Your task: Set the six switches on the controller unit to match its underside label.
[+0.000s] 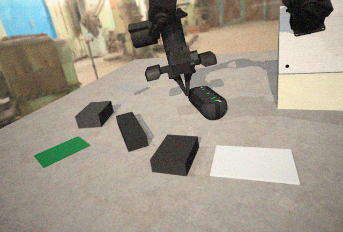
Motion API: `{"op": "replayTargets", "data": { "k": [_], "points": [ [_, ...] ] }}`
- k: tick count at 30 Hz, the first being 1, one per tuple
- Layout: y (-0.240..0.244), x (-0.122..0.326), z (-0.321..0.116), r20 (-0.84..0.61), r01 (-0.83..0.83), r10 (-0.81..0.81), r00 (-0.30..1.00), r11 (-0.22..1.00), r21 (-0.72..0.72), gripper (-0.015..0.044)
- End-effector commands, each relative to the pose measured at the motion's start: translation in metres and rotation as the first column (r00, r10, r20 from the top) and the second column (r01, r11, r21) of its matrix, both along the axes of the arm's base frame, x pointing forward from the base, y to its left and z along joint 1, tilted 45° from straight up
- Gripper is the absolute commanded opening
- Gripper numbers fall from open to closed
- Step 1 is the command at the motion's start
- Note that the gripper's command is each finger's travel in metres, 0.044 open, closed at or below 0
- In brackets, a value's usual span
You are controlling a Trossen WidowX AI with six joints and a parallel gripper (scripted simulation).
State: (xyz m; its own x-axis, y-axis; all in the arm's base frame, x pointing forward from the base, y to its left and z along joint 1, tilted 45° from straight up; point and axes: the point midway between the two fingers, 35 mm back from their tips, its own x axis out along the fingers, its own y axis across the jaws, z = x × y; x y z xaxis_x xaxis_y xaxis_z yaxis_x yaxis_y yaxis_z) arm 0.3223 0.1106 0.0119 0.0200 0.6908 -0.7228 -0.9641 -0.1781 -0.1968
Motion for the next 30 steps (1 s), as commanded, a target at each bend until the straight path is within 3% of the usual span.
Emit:
{"op": "replayTargets", "data": {
  "k": [1,14,30],
  "points": [
    [-0.021,-0.014,-0.022,0.108,0.041,-0.046,0.993,0.998,0.041,0.0],
    [-0.054,-0.087,-0.057,0.408,0.089,-0.131,0.903,0.989,0.12,0.0],
    [-0.054,-0.087,-0.058,0.412,0.089,-0.132,0.901,0.989,0.121,0.0]
  ]
}}
